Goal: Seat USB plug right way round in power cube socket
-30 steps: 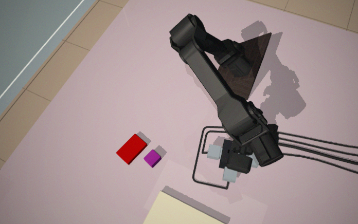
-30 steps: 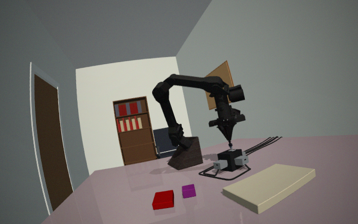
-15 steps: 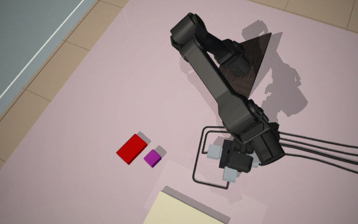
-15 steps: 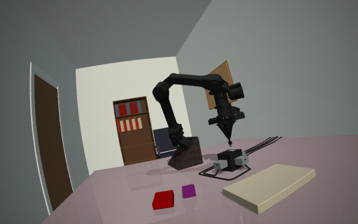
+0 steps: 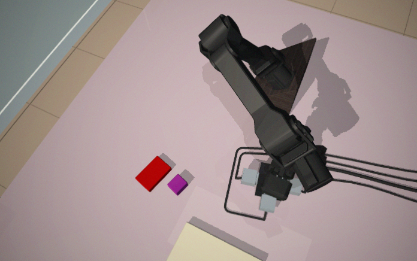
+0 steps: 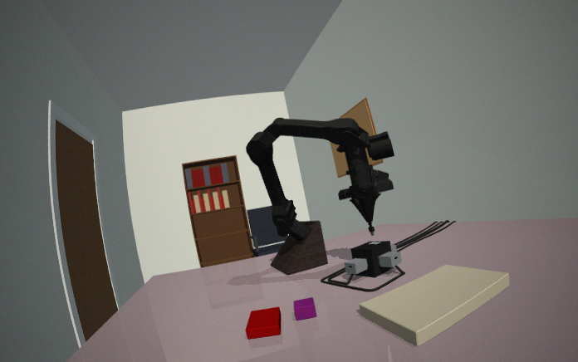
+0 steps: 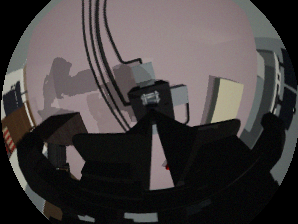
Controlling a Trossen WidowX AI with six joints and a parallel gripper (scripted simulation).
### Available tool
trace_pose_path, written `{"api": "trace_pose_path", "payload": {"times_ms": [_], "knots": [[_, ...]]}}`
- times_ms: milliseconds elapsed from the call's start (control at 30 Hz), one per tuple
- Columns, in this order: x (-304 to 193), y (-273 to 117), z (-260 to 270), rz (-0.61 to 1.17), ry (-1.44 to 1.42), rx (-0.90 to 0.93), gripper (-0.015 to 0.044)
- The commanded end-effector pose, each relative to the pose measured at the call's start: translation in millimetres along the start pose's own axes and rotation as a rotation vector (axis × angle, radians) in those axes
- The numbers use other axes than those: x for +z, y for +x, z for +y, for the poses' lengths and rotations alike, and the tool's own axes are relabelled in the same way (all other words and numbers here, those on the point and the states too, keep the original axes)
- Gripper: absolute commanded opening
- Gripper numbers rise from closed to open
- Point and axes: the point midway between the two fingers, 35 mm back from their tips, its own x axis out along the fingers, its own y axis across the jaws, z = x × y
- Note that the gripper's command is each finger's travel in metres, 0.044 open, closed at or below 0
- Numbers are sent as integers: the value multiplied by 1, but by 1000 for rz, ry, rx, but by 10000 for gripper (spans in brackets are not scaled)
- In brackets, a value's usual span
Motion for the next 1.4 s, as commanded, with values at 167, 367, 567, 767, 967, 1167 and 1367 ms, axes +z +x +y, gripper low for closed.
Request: {"api": "trace_pose_path", "payload": {"times_ms": [167,367,567,767,967,1167,1367], "knots": [[0,1,0,1,216,2,0],[0,1,0,1,372,1,0],[0,1,0,1,529,1,0],[0,1,0,2,686,1,0],[0,1,0,2,843,1,0],[0,1,0,2,1000,1,0],[0,1,0,2,1157,1,0]]}}
